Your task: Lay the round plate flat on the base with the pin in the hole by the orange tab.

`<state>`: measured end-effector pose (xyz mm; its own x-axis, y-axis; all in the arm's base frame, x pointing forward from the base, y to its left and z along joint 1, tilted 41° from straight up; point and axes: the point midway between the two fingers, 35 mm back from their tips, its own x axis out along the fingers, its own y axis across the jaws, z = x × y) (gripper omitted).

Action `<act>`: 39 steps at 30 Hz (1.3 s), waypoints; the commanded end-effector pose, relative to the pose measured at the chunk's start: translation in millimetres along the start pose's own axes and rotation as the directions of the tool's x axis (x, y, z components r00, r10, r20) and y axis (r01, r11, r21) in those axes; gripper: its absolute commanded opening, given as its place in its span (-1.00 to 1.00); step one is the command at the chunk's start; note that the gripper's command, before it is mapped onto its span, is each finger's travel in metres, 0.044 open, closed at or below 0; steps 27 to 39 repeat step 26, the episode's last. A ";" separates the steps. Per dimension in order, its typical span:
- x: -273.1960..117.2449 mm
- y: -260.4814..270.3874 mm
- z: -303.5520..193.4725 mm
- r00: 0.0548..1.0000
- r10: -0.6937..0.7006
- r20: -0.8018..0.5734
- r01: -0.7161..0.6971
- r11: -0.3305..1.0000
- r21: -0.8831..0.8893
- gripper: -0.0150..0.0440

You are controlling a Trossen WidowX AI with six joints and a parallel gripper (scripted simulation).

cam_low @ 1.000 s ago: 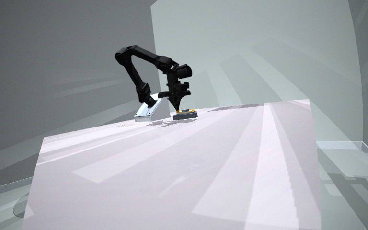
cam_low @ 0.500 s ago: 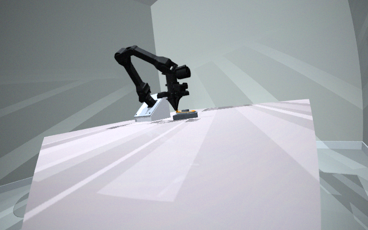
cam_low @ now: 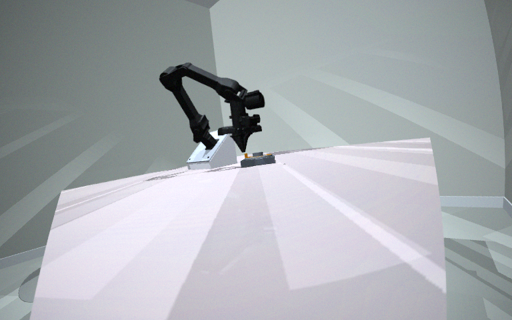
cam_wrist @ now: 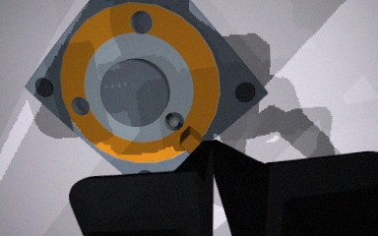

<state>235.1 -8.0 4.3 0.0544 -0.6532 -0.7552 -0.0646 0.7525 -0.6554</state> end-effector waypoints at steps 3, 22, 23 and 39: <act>-26.8 0.6 0.9 1.000 0.006 0.007 -0.006 1.000 0.004 -0.49; -28.2 0.5 2.5 1.000 0.005 0.014 -0.005 1.000 0.002 -0.49; -28.2 0.5 2.5 1.000 0.005 0.014 -0.005 1.000 0.002 -0.49; -28.2 0.5 2.5 1.000 0.005 0.014 -0.005 1.000 0.002 -0.49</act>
